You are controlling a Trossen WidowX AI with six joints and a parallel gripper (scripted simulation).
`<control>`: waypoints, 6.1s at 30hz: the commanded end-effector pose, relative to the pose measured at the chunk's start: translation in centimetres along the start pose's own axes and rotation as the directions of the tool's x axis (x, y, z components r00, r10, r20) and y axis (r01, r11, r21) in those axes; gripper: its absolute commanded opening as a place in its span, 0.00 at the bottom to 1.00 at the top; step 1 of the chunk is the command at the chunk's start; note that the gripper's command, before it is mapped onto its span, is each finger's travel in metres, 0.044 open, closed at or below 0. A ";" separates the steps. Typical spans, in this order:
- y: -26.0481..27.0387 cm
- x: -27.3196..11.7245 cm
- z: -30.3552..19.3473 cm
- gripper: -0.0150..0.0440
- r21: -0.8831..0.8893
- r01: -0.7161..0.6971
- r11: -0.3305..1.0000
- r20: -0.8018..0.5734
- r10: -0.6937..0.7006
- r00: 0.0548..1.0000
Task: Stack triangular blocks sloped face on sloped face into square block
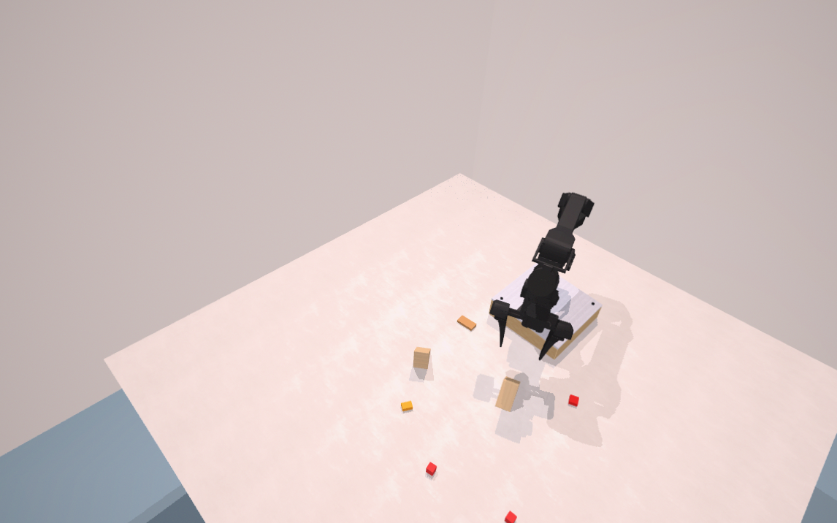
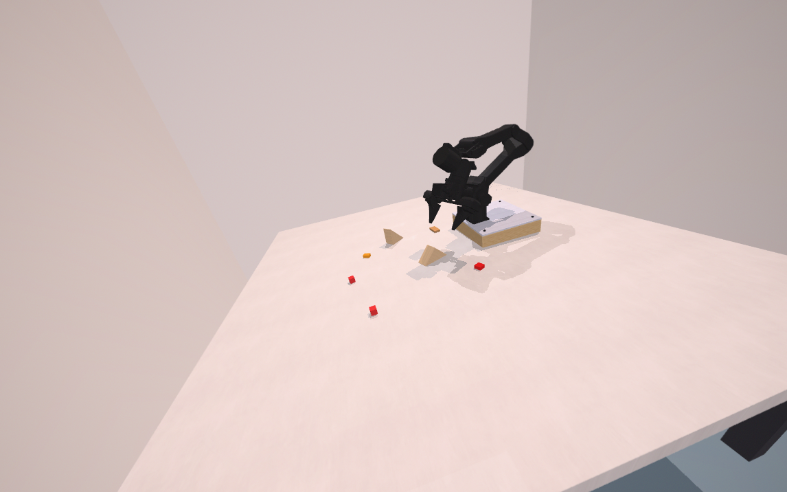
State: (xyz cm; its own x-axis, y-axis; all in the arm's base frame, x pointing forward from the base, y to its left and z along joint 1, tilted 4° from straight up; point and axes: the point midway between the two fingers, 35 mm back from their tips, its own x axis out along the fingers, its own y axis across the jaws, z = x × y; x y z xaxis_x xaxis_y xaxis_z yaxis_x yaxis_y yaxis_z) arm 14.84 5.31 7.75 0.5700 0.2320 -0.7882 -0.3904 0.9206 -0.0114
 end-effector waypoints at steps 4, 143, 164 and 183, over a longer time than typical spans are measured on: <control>0.1 -0.2 -0.3 1.00 0.113 -0.005 0.994 0.001 0.005 1.000; -0.6 1.8 5.7 0.25 0.902 0.130 0.413 -0.158 0.034 0.987; -0.6 1.9 6.0 0.25 0.922 0.267 -0.281 -0.262 0.057 0.963; -0.7 2.1 6.3 0.25 0.538 0.271 -0.798 -0.352 0.080 0.933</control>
State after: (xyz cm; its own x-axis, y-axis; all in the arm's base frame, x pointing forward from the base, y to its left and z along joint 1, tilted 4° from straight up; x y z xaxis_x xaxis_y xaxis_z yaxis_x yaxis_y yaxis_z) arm 20.66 7.03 9.90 0.2656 0.1796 -0.9472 0.8997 -0.3992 0.1766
